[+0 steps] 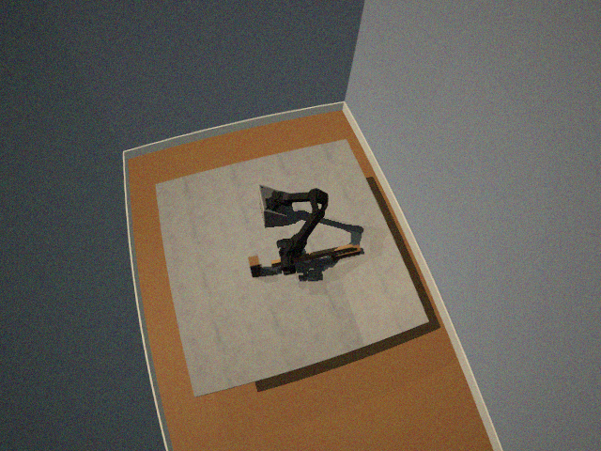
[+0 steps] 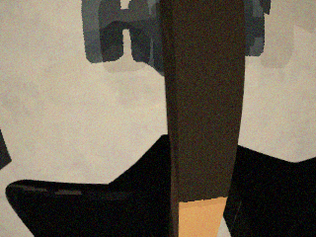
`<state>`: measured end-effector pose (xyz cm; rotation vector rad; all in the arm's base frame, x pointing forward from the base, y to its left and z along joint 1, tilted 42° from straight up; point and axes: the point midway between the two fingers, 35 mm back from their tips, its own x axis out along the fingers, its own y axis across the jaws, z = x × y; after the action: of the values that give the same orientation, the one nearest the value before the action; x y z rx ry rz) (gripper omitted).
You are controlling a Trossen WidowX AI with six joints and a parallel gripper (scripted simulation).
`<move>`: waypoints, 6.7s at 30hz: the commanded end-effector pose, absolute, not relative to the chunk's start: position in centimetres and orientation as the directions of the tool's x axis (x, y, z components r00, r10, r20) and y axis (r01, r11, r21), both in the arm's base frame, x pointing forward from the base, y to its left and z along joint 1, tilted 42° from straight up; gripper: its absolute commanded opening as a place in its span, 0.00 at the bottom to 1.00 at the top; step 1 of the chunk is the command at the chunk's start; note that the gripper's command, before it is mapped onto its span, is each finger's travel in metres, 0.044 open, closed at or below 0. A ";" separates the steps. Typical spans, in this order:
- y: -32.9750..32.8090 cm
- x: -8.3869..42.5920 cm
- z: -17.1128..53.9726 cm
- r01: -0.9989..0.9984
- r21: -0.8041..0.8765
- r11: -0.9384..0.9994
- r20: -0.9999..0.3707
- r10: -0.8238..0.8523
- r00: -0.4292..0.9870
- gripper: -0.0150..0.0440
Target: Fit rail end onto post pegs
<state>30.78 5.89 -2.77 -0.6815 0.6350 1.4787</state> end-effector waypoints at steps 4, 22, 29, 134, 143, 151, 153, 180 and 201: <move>5.6 30.8 -2.5 -1.000 -0.027 -0.016 -0.746 0.666 0.009 0.25; 5.5 30.7 -3.0 -1.000 -0.027 -0.016 -0.746 0.666 0.009 0.25; 5.4 30.7 -3.2 -1.000 -0.027 -0.016 -0.746 0.666 0.009 0.25; 2.9 31.0 -5.1 -1.000 -0.027 -0.016 -0.747 0.665 0.010 0.25; 2.7 31.0 -5.2 -1.000 -0.027 -0.016 -0.747 0.665 0.010 0.25; 2.5 31.0 -5.3 -1.000 -0.027 -0.016 -0.747 0.665 0.010 0.25; 2.4 31.0 -5.4 -1.000 -0.027 -0.016 -0.747 0.665 0.010 0.25; 1.9 31.0 -6.0 -1.000 -0.027 -0.016 -0.747 0.664 0.010 0.25; 1.3 31.1 -6.3 -1.000 -0.027 -0.016 -0.748 0.664 0.010 0.25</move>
<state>30.90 1.70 -6.30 -0.6796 0.6353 1.4787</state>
